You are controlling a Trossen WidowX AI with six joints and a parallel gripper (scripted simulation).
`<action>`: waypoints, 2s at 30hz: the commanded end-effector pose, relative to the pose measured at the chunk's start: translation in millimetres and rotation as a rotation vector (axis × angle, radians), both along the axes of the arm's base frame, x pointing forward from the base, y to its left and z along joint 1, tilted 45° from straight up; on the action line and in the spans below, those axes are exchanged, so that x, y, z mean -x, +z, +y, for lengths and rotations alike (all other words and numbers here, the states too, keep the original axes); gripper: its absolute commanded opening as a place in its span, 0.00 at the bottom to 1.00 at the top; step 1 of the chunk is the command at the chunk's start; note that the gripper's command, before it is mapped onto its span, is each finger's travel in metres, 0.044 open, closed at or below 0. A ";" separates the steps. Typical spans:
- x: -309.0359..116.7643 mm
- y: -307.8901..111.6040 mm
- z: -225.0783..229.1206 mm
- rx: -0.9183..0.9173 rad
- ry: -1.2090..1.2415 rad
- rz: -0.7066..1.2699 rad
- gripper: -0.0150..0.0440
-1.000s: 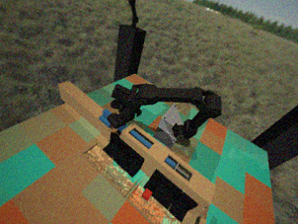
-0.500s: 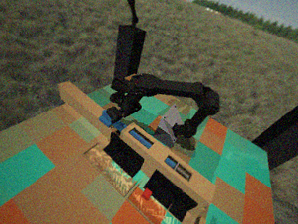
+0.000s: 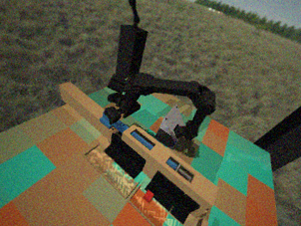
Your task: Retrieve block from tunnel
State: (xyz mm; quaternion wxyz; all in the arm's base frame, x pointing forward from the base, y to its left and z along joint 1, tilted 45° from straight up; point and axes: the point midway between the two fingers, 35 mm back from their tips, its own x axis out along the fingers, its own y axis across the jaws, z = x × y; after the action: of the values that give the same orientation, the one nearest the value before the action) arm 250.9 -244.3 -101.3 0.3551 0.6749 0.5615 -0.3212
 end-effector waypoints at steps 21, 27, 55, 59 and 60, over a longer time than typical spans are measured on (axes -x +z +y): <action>1.4 -22.5 21.5 -0.004 0.007 -0.002 0.91; 1.4 -22.5 21.5 -0.004 0.007 -0.002 0.64; -0.1 9.0 62.7 -0.015 0.003 0.003 0.25; 4.7 -9.4 30.1 0.067 -0.005 0.019 0.39; 4.7 -9.4 30.1 0.067 -0.005 0.019 0.43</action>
State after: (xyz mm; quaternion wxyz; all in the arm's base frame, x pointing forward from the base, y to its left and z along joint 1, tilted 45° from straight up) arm 245.5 -211.2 -107.5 0.3674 0.6634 0.5528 -0.3453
